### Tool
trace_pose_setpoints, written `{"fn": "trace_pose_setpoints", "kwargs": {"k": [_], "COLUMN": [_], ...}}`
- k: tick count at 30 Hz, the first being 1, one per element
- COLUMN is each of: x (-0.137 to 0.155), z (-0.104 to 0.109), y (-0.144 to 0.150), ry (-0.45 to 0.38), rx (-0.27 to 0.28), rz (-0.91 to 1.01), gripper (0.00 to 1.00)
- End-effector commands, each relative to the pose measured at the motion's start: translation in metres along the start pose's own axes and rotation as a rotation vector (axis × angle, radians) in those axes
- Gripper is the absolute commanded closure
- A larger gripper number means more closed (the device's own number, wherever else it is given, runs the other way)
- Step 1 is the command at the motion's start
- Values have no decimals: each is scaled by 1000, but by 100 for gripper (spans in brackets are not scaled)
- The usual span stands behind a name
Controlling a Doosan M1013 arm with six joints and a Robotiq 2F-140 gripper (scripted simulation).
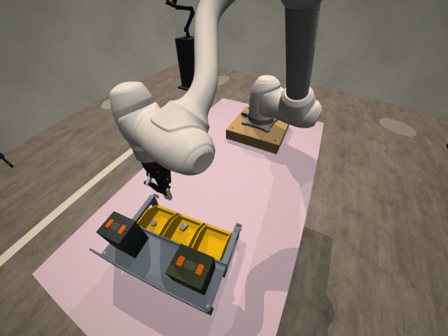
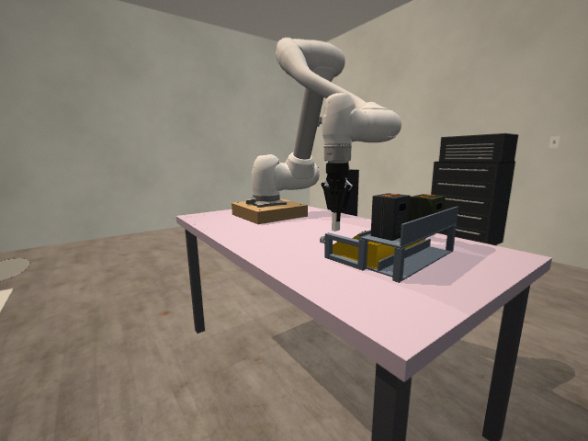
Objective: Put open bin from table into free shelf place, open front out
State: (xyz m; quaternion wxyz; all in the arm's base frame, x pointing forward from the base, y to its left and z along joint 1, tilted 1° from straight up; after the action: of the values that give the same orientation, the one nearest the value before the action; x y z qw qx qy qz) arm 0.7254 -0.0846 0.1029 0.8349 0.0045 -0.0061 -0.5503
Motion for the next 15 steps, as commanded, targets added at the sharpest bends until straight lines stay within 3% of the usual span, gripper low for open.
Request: {"fn": "trace_pose_setpoints", "kwargs": {"k": [1, 15], "x": [0, 0], "z": [10, 20], "y": [0, 0], "ry": [0, 0], "rx": [0, 0], "rz": [0, 0], "gripper": [100, 100]}}
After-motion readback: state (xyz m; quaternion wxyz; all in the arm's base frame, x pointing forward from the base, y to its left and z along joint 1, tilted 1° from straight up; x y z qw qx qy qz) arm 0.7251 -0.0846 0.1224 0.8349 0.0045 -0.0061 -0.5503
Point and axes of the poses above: the point where the finger pads meet when closed, its own z axis back along the fingers, its own y axis across the jaws, x = y × z, the point moved 5 cm from there along z, back along the fingers, and after that the axes turned 13 degrees about z, right-handed, at the moved point
